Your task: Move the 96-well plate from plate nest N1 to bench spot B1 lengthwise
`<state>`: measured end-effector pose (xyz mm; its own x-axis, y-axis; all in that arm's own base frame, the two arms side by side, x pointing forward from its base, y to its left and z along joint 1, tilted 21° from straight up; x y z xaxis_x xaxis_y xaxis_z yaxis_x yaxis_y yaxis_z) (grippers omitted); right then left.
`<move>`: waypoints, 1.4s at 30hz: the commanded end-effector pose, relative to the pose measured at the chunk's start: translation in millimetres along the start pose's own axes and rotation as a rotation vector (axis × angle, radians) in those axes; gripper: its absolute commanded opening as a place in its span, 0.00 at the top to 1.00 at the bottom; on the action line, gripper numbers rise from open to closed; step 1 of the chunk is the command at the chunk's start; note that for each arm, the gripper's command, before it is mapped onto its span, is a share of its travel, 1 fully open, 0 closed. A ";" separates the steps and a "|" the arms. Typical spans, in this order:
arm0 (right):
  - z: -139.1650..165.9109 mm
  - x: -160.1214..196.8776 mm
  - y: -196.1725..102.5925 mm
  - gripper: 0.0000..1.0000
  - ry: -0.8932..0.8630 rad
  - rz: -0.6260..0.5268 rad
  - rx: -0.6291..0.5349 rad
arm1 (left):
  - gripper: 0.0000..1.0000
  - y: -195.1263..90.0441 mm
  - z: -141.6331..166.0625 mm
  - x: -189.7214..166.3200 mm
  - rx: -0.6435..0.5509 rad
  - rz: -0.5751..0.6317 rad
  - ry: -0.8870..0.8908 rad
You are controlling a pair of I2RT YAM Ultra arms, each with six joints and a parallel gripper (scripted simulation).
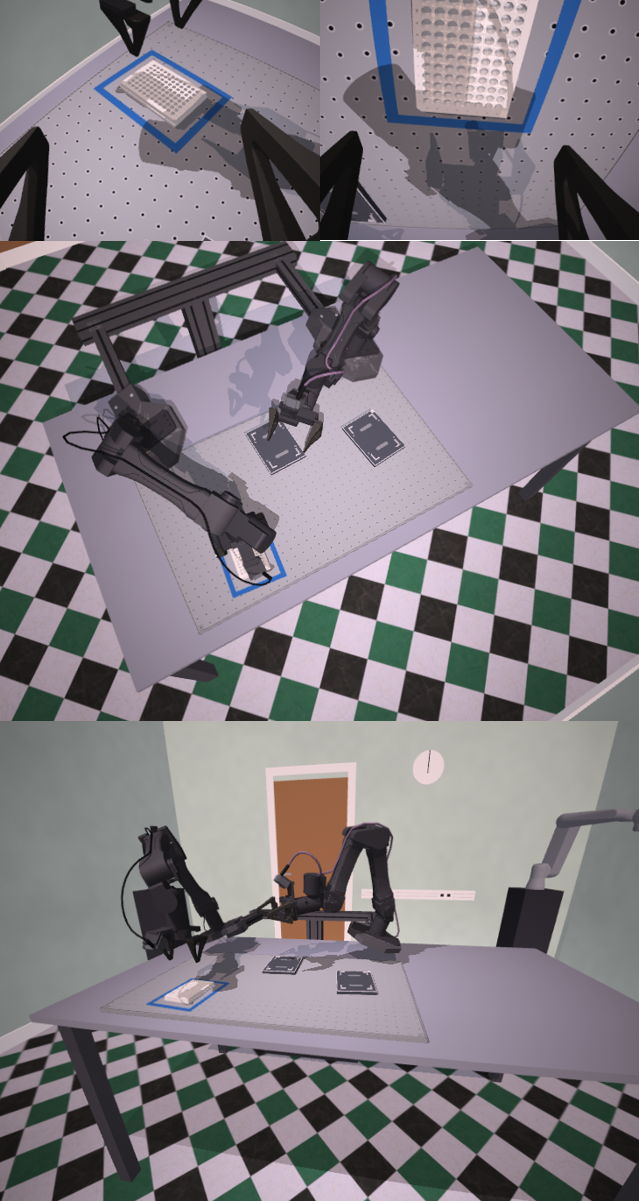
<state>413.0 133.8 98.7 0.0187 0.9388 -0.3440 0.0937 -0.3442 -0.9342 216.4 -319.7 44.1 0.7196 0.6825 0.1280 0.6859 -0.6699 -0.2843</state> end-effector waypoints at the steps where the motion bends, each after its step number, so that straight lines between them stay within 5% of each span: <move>1: -2.9 3.0 -9.1 0.00 -0.006 -0.007 -0.067 | 0.00 -0.5 -7.1 -3.4 -0.023 0.014 -0.001; 9: 9.7 3.6 -20.9 0.00 -0.066 -0.045 -0.360 | 0.00 -0.5 -7.1 -3.4 -0.023 0.014 -0.001; 26: 67.1 -6.6 -24.5 0.00 -0.208 -0.104 -0.764 | 0.00 -0.5 -7.1 -3.4 -0.023 0.014 -0.001; 42: 91.6 -15.2 -9.8 0.00 -0.241 -0.098 -0.805 | 0.00 -0.5 -7.1 -3.4 -0.023 0.014 -0.001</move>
<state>318.1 118.4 93.9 -0.2299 0.9002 -0.3699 0.7281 -0.0930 -0.6791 216.4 -319.7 44.1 0.7196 0.6825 0.1280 0.6859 -0.6699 -0.2843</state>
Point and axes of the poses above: on each arm, the point where the finger pads meet when closed, its own y axis out along the fingers, its own x axis across the jaws, z = x × y, the point moved 9 cm from there along -y, back along the fingers, and after that the axes turned 8 degrees about -y, right-handed, at the moved point
